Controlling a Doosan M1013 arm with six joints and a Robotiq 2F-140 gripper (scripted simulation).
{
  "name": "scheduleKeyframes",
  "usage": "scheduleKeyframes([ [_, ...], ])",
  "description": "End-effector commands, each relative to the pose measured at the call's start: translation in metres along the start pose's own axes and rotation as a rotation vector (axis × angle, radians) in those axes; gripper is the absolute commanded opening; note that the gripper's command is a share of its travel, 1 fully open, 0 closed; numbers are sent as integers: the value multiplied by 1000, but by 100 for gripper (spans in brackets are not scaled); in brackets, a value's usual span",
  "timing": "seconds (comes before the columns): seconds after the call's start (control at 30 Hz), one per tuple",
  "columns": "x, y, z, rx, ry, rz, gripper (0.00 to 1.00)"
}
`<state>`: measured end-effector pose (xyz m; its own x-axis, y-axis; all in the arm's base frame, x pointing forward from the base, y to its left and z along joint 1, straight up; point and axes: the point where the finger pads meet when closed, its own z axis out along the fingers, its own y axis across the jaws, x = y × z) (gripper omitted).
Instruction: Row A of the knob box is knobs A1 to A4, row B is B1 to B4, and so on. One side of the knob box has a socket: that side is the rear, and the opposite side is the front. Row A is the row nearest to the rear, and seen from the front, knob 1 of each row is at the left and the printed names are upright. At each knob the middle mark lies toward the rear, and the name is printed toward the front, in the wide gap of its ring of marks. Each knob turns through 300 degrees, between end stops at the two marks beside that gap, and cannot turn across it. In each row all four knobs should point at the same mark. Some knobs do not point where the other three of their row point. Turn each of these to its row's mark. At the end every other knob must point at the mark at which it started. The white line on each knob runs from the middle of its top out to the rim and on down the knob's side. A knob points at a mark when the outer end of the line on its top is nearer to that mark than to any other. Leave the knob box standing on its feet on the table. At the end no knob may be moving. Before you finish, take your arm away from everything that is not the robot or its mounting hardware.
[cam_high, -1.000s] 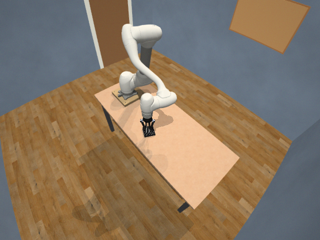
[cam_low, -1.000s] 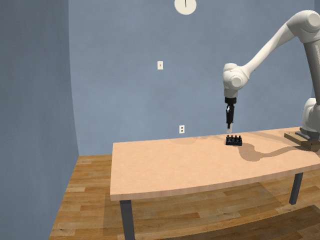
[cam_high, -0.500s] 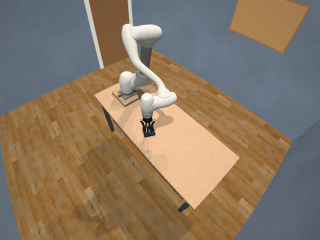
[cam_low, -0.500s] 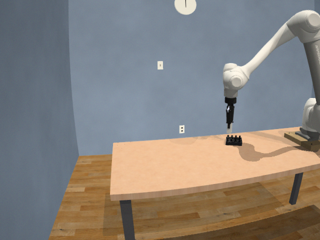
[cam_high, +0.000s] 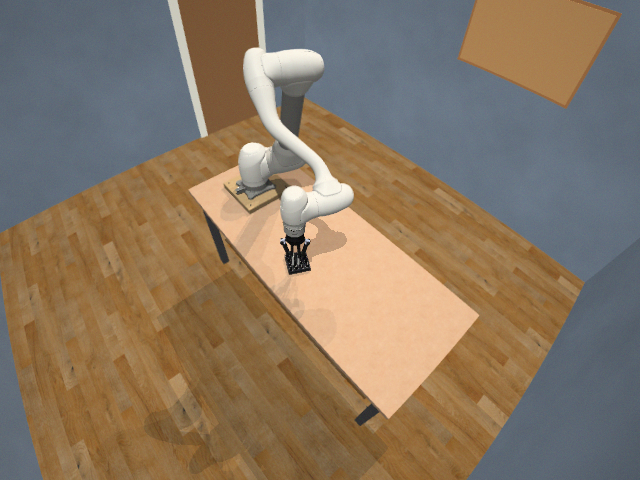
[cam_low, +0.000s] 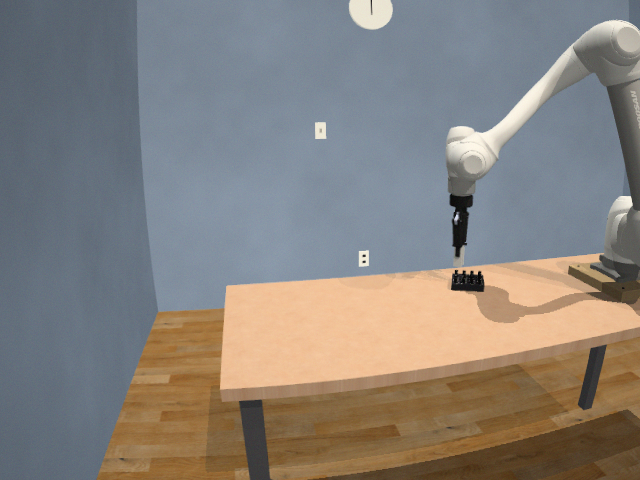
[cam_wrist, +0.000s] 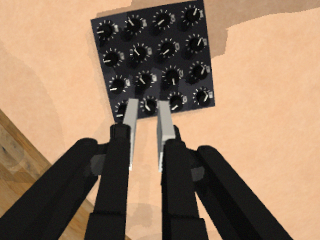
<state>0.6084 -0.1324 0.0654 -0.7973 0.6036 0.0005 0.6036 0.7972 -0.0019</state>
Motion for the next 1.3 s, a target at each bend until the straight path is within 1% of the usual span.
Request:
scheduleKeyframes([
  [0.0, -2, 1, -4, -6, -4, 2, 12],
  [0.33, -2, 1, -4, -6, -4, 2, 12],
  [0.57, 28, 19, -23, -6, -4, 2, 12],
  [1.27, 28, 19, -23, -6, -4, 2, 12],
])
